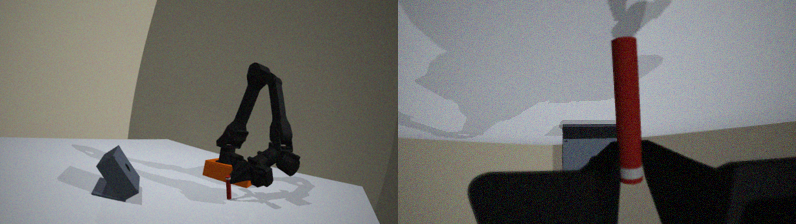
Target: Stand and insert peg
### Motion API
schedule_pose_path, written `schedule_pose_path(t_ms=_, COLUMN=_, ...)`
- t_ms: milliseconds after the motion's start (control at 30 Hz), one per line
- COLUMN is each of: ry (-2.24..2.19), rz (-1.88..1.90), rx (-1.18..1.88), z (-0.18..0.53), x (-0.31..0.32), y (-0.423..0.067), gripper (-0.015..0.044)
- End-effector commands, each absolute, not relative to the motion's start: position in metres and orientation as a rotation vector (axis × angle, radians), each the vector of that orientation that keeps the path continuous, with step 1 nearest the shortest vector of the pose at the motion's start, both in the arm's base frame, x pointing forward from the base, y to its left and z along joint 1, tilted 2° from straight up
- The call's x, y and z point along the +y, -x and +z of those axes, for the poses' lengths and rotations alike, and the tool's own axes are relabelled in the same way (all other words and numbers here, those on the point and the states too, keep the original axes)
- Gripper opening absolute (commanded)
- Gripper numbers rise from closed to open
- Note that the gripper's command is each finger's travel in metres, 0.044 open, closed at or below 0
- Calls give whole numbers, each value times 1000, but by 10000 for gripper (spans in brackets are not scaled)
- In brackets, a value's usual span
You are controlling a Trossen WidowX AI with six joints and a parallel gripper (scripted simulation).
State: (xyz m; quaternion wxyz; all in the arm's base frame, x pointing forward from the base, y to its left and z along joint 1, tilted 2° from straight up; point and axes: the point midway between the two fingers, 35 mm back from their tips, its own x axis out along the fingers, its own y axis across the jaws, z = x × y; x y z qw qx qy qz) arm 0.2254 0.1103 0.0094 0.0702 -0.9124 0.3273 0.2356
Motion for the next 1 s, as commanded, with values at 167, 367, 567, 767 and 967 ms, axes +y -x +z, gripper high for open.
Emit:
schedule_pose_path(t_ms=167, ry=2787, rz=600, rx=996, z=9, x=115, y=-222, gripper=49)
schedule_pose_path(t_ms=367, ry=2817, rz=530, rx=1006, z=8, x=118, y=-219, gripper=49)
schedule_pose_path(t_ms=567, ry=2829, rz=499, rx=1010, z=8, x=119, y=-217, gripper=49)
schedule_pose_path(t_ms=767, ry=2823, rz=518, rx=1008, z=7, x=119, y=-217, gripper=49)
schedule_pose_path(t_ms=967, ry=2823, rz=513, rx=1008, z=5, x=119, y=-217, gripper=49)
